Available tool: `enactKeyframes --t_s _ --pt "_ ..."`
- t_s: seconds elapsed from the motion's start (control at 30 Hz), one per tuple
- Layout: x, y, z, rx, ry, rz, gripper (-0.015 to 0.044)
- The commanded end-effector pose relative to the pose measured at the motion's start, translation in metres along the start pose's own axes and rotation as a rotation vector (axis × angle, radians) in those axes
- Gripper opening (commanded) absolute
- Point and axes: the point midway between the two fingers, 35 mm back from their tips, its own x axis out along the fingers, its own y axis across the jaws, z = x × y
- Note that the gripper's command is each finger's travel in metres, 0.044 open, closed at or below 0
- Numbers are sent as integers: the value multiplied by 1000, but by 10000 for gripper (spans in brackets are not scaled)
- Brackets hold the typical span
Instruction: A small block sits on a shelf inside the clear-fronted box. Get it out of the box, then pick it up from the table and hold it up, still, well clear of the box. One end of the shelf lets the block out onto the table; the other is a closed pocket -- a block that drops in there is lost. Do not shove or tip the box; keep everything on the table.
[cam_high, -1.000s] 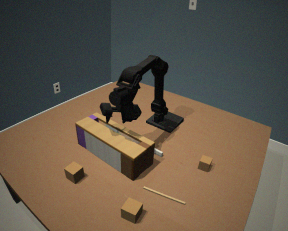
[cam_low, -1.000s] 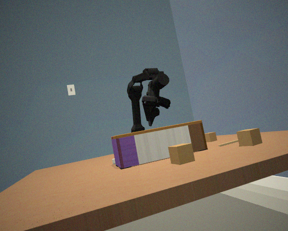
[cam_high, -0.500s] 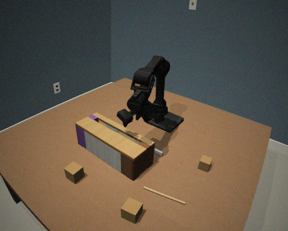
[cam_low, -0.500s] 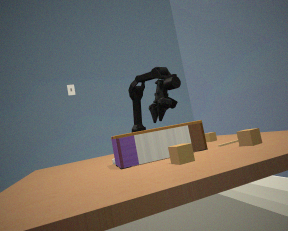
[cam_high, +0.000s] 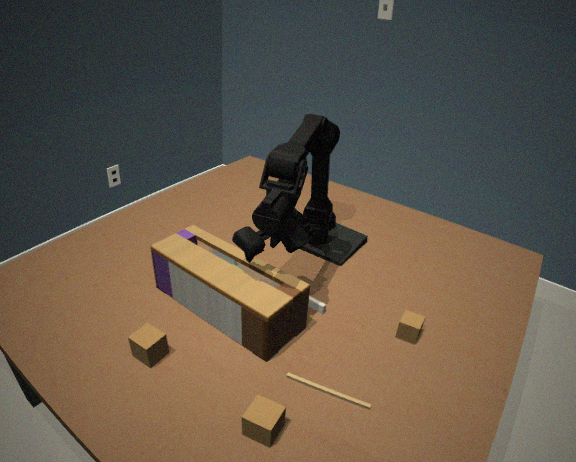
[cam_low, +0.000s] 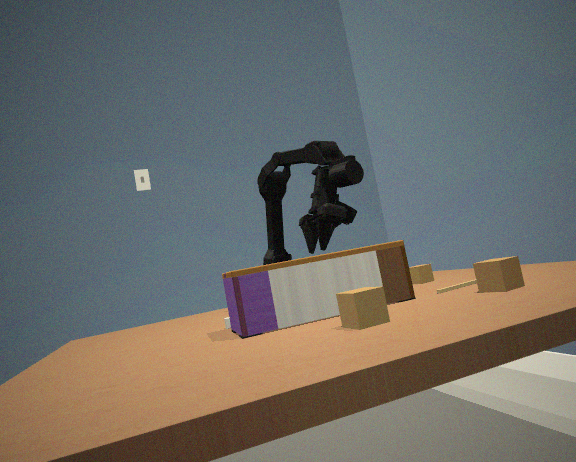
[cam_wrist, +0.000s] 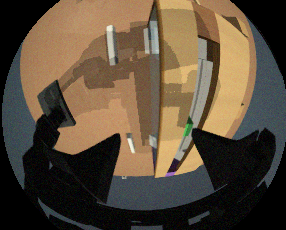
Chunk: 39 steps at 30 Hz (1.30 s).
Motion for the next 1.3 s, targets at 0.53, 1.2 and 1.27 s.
enactKeyframes --t_s 0.53,1.2,1.27 --pt "34 -3 9 -6 -1 9 400" --pt "52 -3 12 0 0 0 400" --pt "53 -3 9 0 1 0 400"
